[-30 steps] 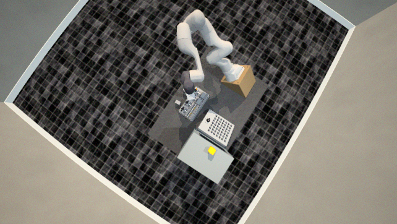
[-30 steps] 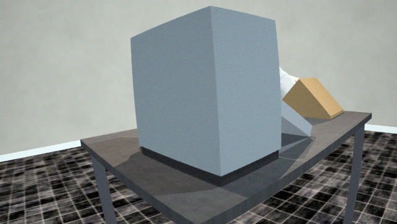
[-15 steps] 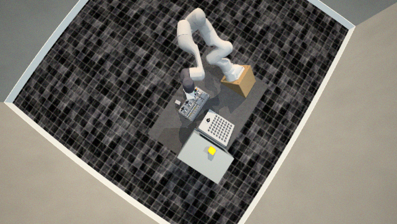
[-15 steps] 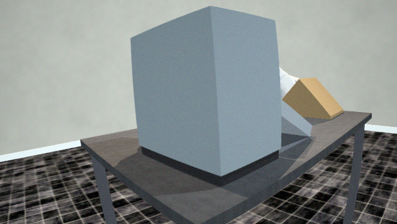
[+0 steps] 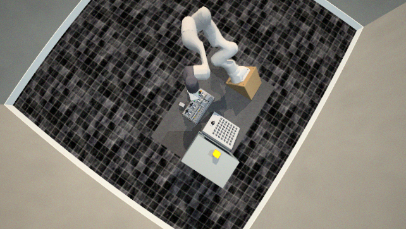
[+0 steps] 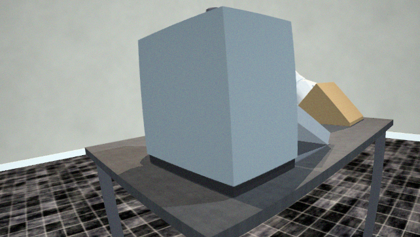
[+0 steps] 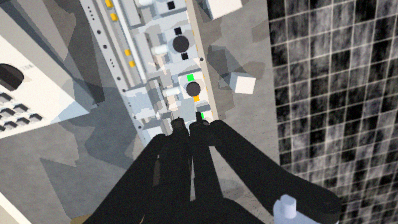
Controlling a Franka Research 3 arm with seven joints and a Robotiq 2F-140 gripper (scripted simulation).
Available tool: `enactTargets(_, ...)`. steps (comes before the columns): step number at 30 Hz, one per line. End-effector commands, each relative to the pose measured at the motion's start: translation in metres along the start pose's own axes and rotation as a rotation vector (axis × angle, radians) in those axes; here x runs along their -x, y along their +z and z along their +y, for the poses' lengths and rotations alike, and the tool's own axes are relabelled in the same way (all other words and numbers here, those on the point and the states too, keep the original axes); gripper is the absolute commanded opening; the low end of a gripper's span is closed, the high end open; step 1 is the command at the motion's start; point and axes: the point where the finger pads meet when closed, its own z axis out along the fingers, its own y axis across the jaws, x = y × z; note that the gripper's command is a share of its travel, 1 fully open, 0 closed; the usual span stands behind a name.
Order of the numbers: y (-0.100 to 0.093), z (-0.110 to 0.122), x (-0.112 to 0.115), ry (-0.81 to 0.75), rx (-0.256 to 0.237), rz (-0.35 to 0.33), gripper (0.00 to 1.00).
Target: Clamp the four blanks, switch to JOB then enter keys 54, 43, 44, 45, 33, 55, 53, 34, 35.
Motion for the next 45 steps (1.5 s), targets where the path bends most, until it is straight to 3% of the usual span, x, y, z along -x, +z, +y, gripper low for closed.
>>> enactTargets(1, -0.005, 0.003, 0.007, -0.009, 0.008, -0.021, 0.0)
enactTargets(11, -0.011, 0.004, 0.006, -0.006, 0.008, -0.021, 0.0)
enactTargets(14, -0.013, 0.012, -0.009, 0.141, 0.007, -0.022, 0.0)
enactTargets(16, -0.013, 0.012, -0.009, 0.141, 0.007, -0.022, 0.0)
enactTargets(18, -0.015, 0.028, -0.035, 0.355, 0.006, -0.022, 0.0)
enactTargets(23, -0.012, 0.083, -0.11, 0.566, 0.016, -0.014, 0.0)
enactTargets(26, -0.009, 0.102, -0.131, 0.71, 0.026, -0.008, 0.0)
enactTargets(28, -0.009, 0.104, -0.133, 0.797, 0.031, -0.007, 0.0)
enactTargets(29, -0.009, 0.104, -0.133, 0.835, 0.033, -0.008, 0.4)
enactTargets(45, -0.009, 0.104, -0.133, 1.279, 0.019, -0.021, 0.4)
